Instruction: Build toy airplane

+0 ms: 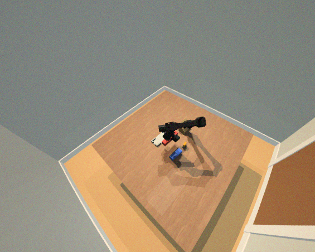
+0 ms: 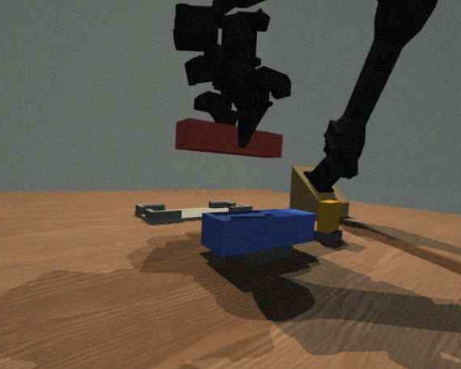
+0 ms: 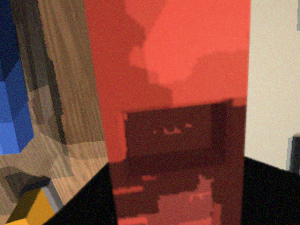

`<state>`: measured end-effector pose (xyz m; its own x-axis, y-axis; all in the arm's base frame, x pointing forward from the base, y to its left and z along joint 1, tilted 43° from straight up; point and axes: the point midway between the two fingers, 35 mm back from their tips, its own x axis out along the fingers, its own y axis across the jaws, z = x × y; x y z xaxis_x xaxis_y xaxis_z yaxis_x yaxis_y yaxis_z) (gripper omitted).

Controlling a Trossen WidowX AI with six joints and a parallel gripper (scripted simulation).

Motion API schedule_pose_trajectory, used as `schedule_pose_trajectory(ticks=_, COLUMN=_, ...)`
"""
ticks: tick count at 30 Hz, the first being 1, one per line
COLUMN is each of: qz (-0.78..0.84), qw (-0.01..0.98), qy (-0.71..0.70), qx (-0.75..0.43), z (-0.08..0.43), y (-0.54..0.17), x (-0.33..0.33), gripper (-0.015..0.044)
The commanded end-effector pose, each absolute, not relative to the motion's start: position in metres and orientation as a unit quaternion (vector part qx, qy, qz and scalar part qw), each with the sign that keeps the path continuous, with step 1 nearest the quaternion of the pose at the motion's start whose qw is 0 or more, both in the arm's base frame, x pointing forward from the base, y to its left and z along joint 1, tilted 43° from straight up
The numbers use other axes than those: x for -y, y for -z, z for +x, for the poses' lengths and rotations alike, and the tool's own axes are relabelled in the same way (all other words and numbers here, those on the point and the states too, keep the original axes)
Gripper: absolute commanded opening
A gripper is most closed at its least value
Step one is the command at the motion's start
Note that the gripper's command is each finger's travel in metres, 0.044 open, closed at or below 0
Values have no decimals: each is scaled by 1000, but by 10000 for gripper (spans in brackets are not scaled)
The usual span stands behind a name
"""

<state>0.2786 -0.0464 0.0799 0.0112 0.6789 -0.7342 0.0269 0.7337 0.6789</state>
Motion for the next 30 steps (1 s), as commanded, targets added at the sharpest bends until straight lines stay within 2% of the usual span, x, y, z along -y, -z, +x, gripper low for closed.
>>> schedule_pose_trajectory(ticks=1, qz=266, qw=658, qy=-248, qx=-659, z=280, y=-66, x=53, gripper=0)
schedule_pose_trajectory(ticks=30, qz=260, qw=661, qy=-252, qx=-657, z=282, y=23, x=85, gripper=0)
